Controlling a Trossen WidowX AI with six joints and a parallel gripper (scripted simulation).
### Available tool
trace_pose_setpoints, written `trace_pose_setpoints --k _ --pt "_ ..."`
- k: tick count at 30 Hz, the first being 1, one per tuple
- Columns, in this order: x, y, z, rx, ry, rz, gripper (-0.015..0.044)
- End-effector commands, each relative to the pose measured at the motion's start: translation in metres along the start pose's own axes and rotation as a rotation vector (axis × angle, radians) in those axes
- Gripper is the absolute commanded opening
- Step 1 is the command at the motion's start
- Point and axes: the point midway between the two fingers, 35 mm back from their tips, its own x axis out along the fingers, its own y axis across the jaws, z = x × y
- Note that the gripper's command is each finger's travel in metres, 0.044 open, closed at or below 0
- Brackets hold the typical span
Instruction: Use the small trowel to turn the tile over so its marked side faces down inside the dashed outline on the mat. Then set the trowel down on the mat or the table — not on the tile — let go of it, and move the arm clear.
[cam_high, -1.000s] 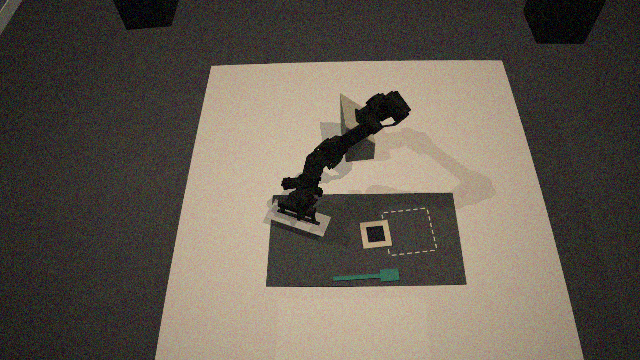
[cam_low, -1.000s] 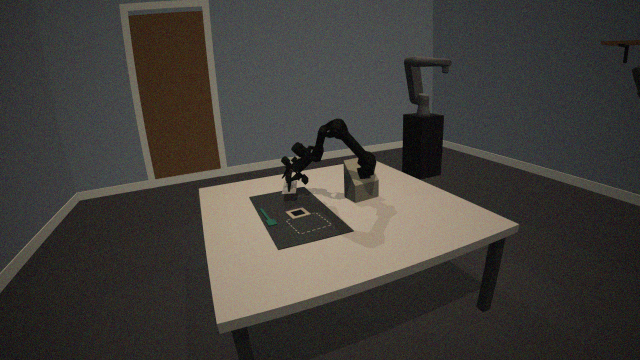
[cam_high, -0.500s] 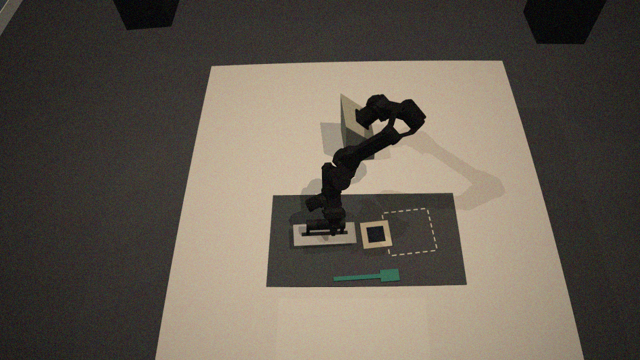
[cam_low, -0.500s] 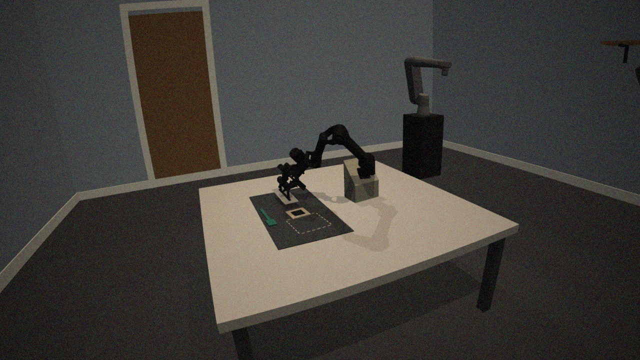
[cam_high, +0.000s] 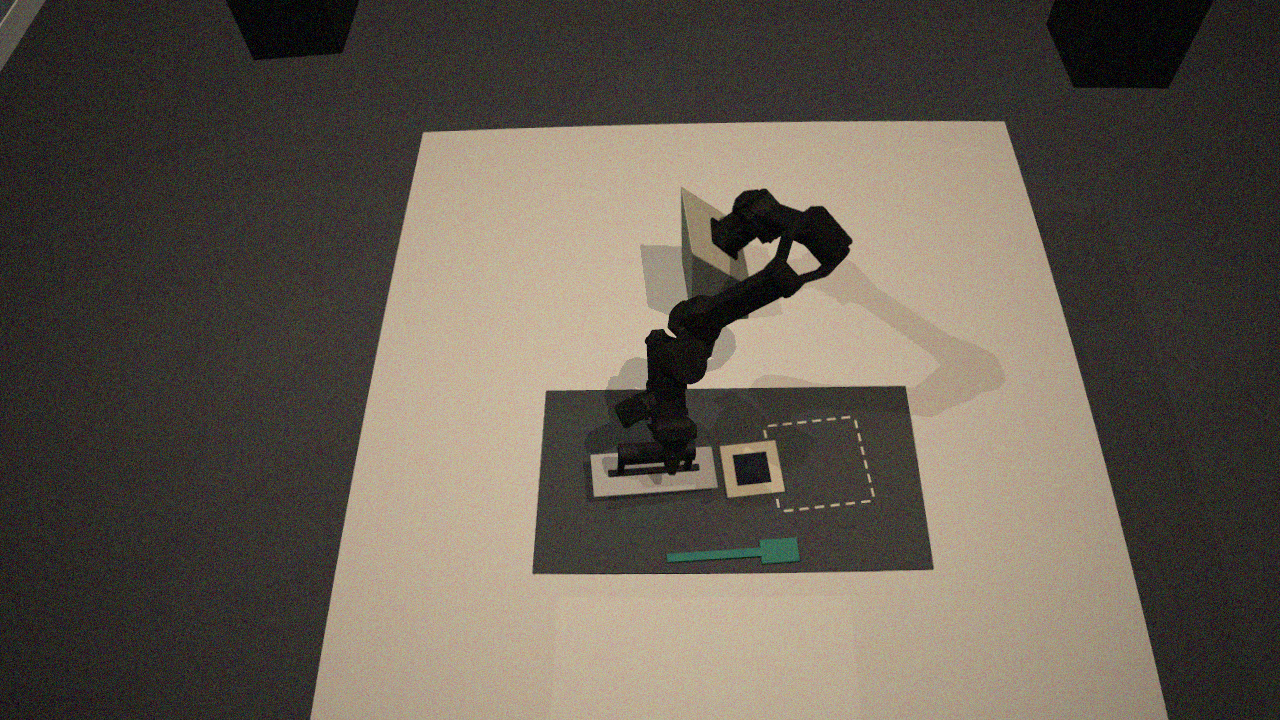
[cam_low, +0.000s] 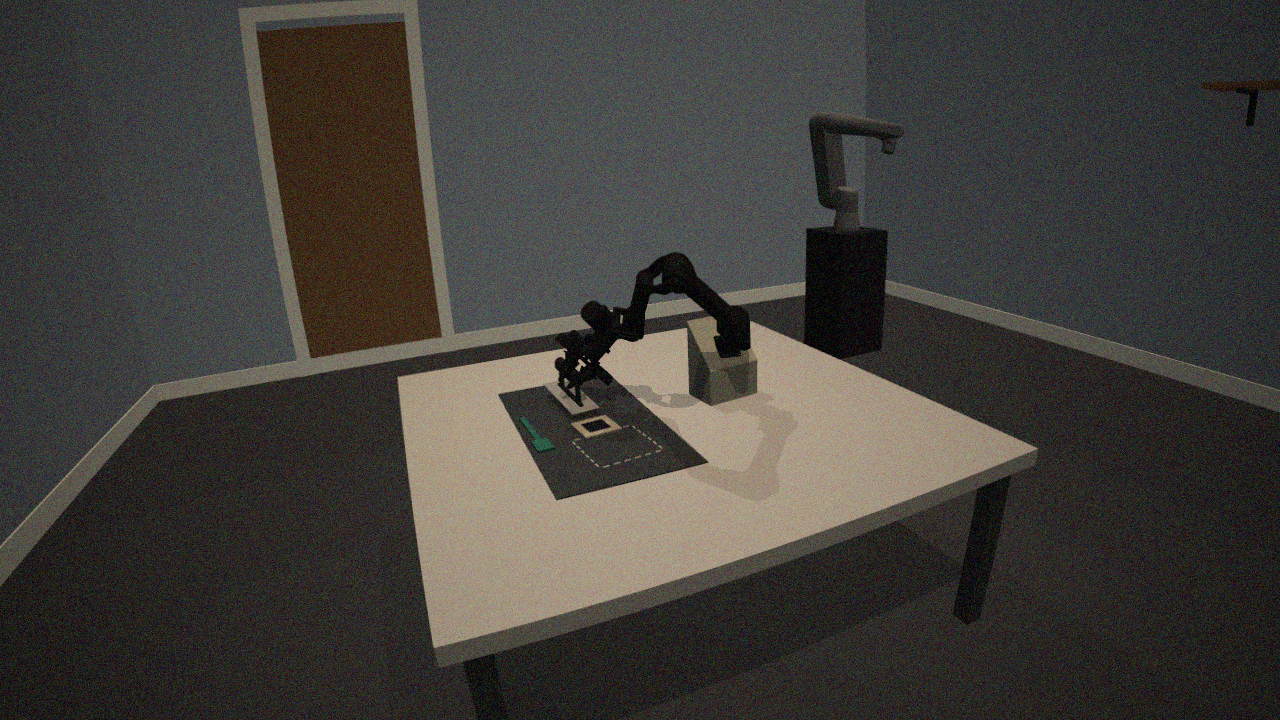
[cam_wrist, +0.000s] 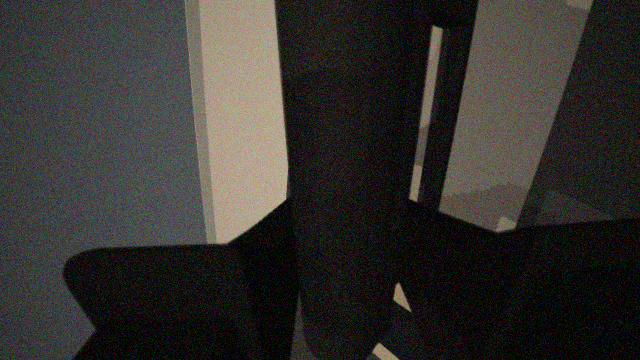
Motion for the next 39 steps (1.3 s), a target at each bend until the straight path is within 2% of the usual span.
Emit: trace_pose_setpoints --k 1,15,39 --pt "0.002 -0.002 0.001 0.002 -0.012 0.010 0.0000" --pt "0.012 -0.019 -0.006 0.003 -0.011 0.011 0.0000" --pt "0.011 -0.016 -0.041 0.005 -0.010 0.010 0.0000"
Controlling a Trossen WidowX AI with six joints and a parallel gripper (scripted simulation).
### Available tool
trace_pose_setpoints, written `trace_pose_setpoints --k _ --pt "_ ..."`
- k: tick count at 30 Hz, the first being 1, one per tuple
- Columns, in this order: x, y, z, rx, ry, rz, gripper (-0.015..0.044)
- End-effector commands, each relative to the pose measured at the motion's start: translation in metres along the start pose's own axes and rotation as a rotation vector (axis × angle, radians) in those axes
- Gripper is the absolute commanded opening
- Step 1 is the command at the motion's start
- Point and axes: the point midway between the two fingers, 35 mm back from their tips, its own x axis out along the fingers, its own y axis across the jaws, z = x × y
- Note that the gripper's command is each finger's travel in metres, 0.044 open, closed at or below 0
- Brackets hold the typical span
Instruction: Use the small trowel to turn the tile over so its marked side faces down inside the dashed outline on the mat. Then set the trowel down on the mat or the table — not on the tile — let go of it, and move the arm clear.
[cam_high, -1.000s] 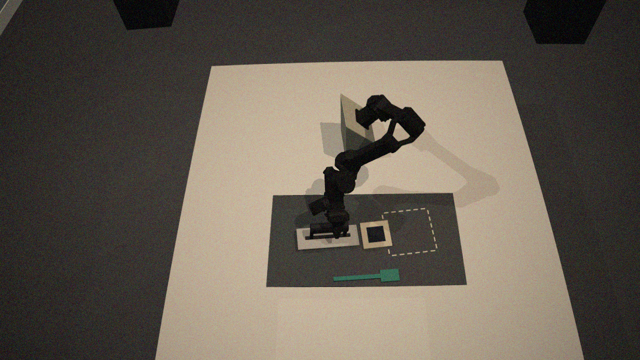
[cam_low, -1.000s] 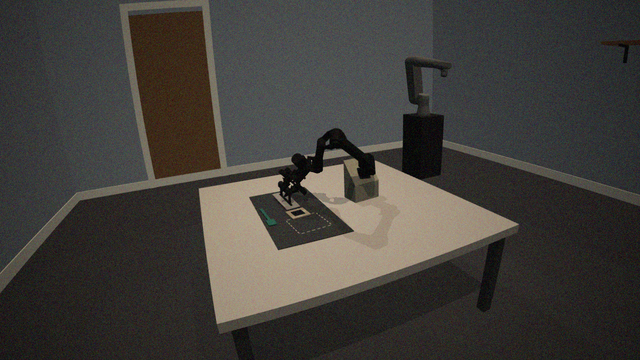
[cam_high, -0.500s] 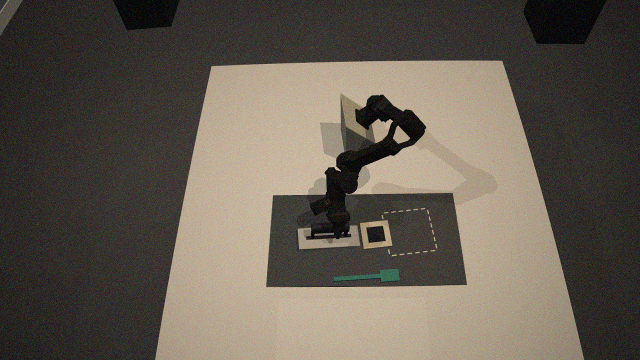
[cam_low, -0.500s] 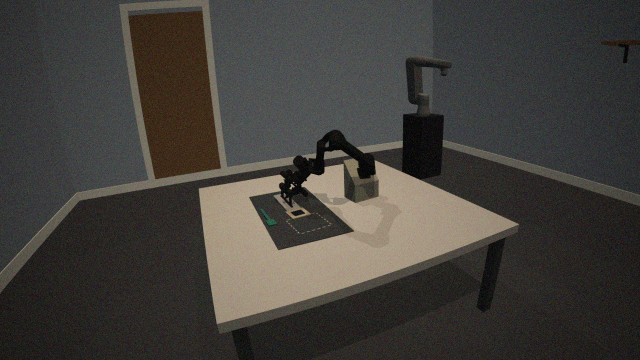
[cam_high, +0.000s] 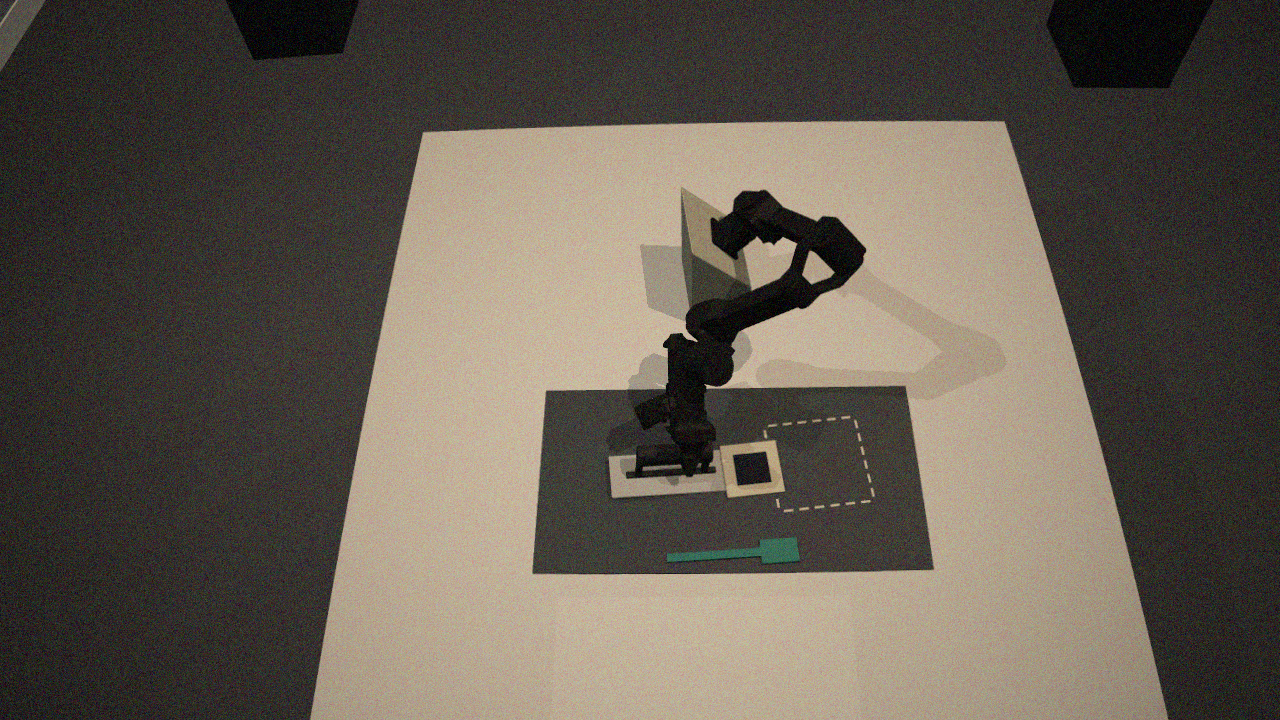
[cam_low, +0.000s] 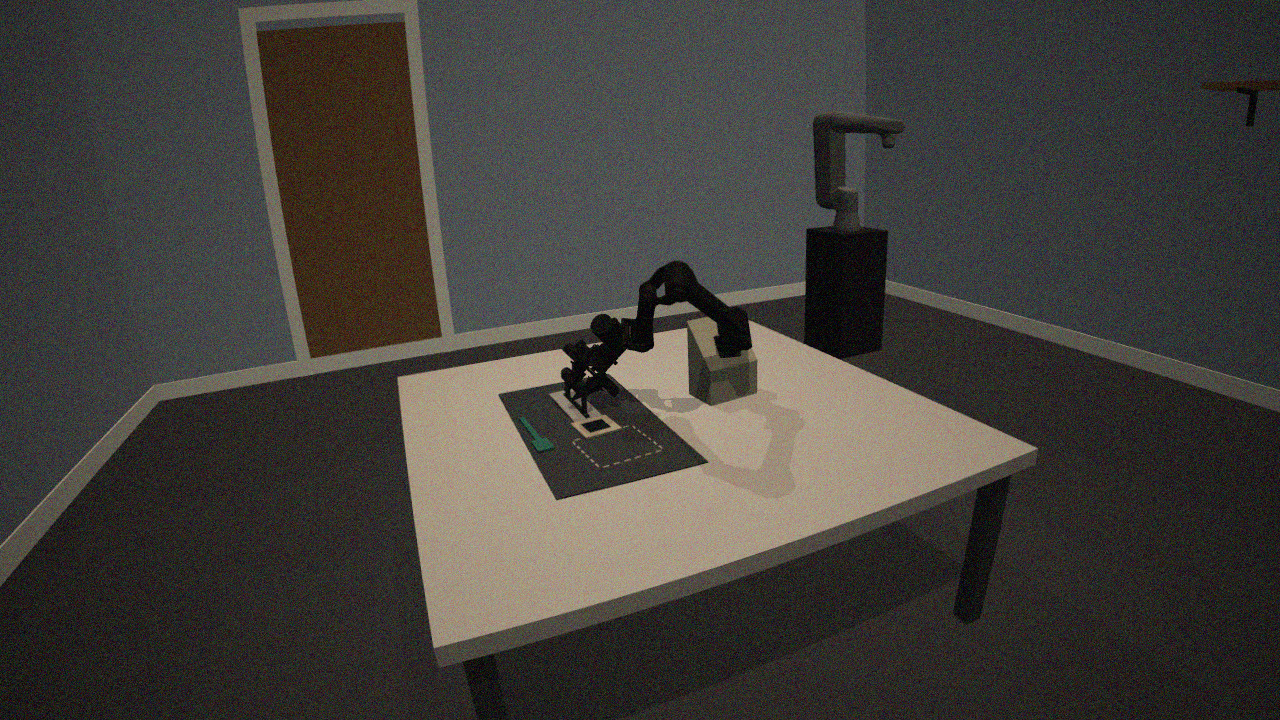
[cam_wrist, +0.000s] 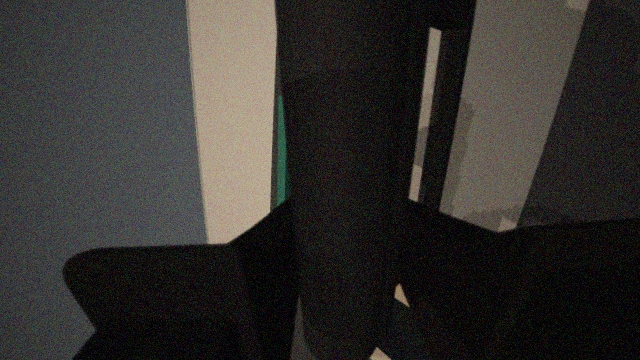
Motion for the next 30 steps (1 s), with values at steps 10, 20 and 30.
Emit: trace_pose_setpoints --k 10,20,30 --pt "-0.001 0.002 -0.023 -0.005 0.014 0.002 0.0000" --pt "-0.014 0.018 -0.020 0.073 0.080 0.002 0.0000" --pt "-0.030 0.037 -0.037 0.074 0.081 0.001 0.0000"
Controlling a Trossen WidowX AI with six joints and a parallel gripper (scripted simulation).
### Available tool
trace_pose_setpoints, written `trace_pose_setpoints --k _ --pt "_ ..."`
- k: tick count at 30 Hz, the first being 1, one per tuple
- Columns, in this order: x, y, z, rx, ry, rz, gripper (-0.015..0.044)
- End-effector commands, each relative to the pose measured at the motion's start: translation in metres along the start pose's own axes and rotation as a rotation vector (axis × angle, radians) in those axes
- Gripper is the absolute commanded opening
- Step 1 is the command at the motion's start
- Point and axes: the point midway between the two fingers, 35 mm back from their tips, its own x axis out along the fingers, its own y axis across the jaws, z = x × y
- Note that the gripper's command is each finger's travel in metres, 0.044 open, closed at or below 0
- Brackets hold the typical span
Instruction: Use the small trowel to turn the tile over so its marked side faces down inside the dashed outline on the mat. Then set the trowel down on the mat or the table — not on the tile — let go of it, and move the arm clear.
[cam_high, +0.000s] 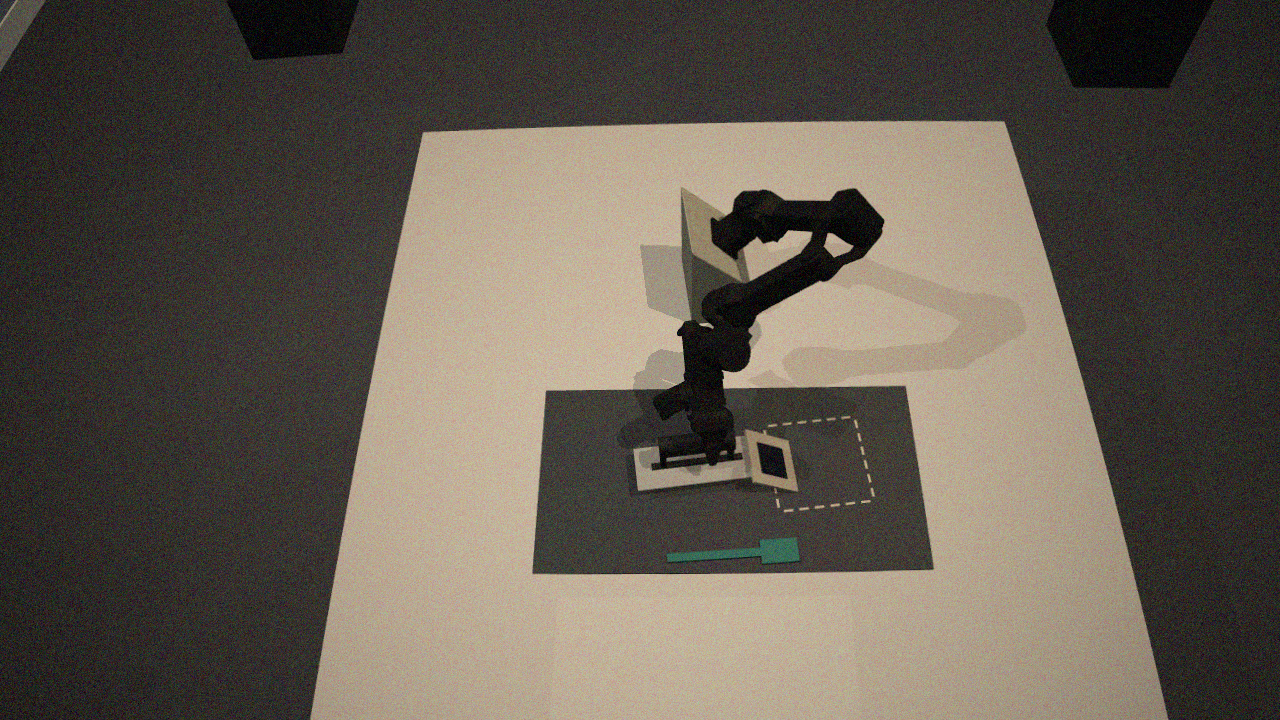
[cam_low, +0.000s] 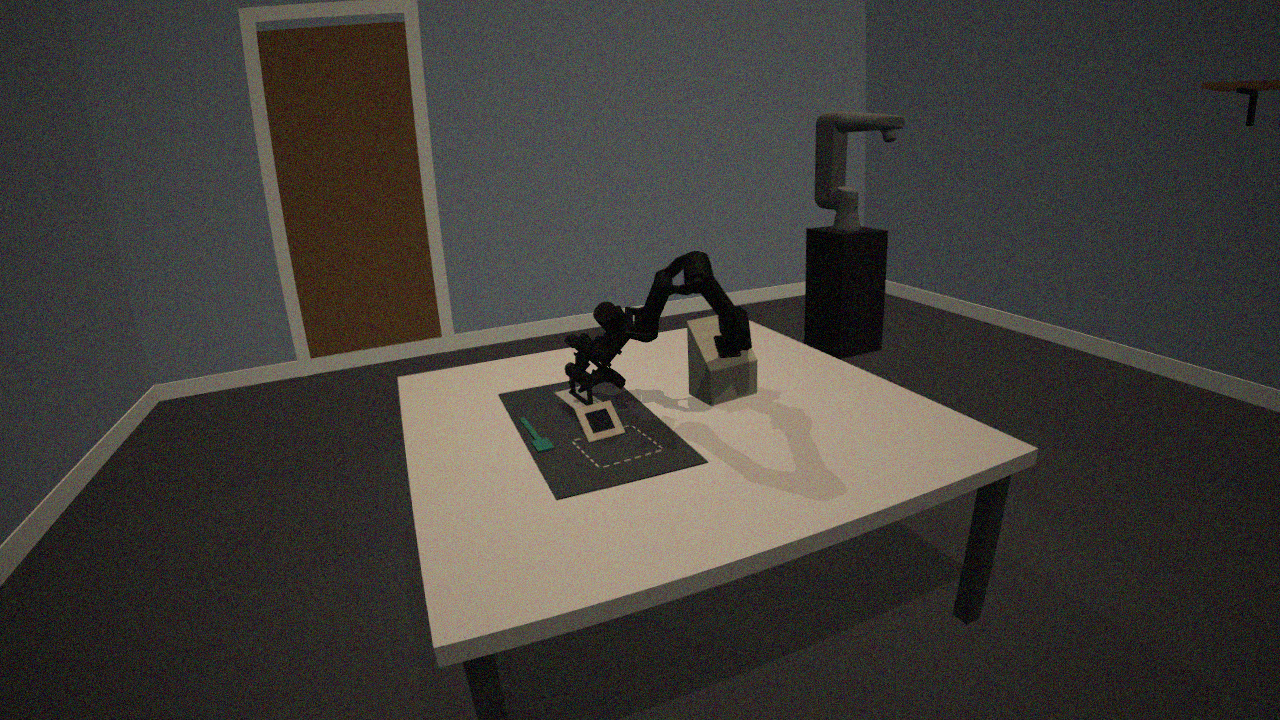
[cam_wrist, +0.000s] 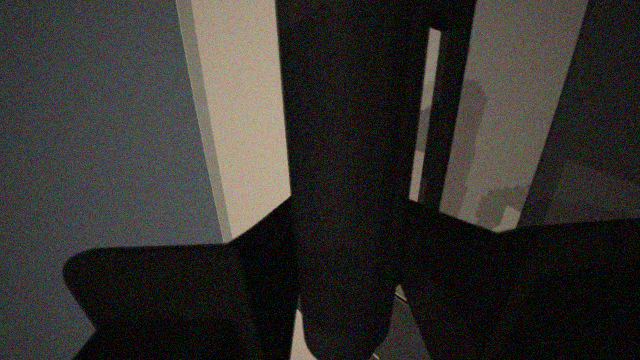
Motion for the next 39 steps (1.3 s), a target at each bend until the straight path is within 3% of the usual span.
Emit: trace_pose_setpoints --k 1,22,39 --pt "-0.007 0.010 -0.009 -0.006 0.004 0.013 0.0000" --pt "-0.010 0.013 -0.065 -0.004 0.006 0.012 0.0000" --pt "-0.030 0.037 -0.005 -0.008 0.003 0.013 0.0000"
